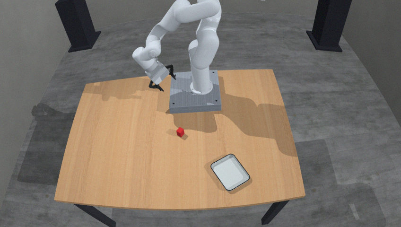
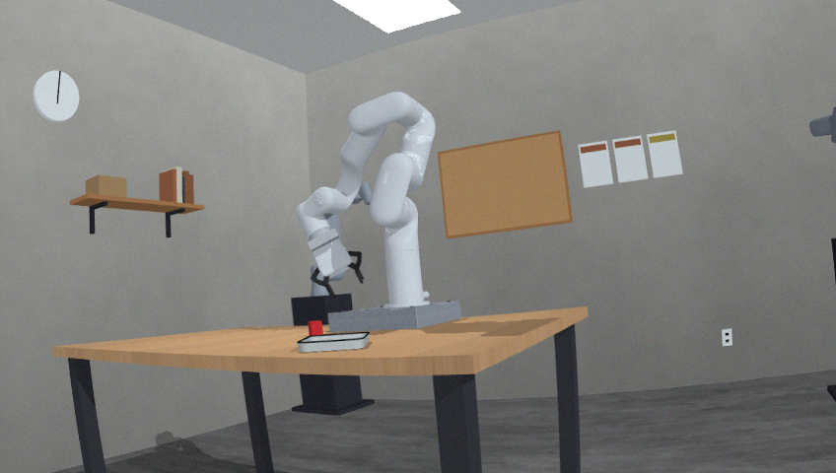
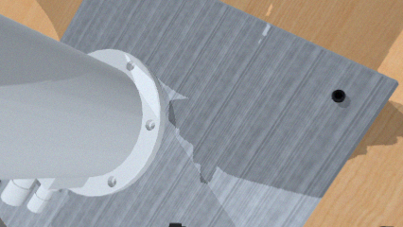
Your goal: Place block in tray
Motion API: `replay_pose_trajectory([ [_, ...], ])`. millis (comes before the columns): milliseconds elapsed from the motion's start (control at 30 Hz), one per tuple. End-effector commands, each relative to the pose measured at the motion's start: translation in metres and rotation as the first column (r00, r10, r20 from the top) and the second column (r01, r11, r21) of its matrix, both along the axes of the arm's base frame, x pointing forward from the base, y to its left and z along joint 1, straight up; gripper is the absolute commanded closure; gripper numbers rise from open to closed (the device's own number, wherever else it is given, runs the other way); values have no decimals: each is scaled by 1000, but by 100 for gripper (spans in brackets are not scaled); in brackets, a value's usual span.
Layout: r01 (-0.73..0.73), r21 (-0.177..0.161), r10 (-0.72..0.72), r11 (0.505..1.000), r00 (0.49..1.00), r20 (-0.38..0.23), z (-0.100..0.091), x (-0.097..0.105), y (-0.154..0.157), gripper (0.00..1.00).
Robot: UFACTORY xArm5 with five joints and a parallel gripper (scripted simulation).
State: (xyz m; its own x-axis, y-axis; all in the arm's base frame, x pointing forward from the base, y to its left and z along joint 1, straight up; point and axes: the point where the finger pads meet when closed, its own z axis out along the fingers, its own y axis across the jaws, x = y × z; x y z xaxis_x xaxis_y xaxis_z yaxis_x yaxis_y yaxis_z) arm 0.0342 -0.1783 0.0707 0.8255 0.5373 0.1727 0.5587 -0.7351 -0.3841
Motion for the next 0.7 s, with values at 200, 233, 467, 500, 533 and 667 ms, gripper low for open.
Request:
replay_pose_trajectory([
  [200, 0, -3, 0, 1000, 1000, 1, 1, 0, -1, 0],
  [233, 0, -3, 0, 1000, 1000, 1, 1, 0, -1, 0],
  [467, 0, -3, 0, 1000, 1000, 1, 1, 0, -1, 0],
  [500, 0, -3, 0, 1000, 1000, 1, 1, 0, -1, 0],
  [533, 0, -3, 0, 1000, 1000, 1, 1, 0, -1, 0],
  [667, -74, -17, 75, 997, 997, 18, -2, 9, -4, 46],
])
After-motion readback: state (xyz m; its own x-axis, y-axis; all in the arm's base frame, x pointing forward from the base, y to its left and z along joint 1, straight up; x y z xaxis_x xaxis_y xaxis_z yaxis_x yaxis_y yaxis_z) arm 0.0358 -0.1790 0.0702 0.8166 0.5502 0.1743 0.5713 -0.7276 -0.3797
